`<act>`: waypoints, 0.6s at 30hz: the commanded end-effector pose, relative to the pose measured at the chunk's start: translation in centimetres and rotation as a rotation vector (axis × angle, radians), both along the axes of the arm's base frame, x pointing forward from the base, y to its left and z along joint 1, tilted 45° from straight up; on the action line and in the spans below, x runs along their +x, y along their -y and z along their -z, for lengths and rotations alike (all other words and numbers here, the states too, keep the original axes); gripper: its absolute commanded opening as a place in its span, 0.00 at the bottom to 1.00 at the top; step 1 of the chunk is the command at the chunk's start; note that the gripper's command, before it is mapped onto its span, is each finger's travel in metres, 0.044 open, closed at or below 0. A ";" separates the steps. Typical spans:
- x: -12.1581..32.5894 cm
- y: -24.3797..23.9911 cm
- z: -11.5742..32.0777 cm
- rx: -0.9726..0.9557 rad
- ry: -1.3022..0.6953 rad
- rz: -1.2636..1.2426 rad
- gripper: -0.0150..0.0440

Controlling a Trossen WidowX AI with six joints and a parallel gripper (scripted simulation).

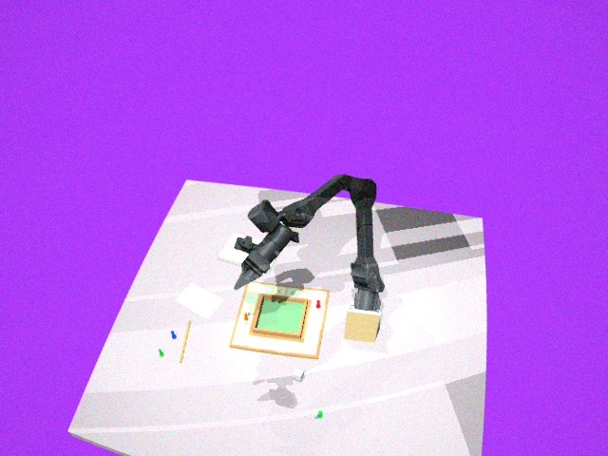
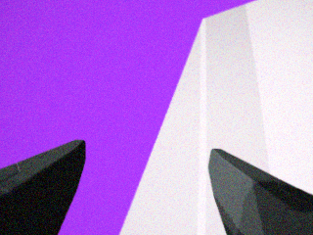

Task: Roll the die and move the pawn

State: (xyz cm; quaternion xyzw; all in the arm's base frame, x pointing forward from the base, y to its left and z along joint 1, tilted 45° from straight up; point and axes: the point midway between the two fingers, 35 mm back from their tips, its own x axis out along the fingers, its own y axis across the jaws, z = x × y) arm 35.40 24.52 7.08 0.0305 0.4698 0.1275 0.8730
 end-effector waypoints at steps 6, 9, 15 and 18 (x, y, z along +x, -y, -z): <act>-5.9 3.4 14.2 -0.306 -0.363 0.312 0.72; -8.5 5.5 17.8 -0.439 -0.436 0.419 0.72; -14.1 10.6 23.0 -0.740 -0.497 0.617 0.72; -16.2 12.7 24.2 -0.856 -0.490 0.679 0.72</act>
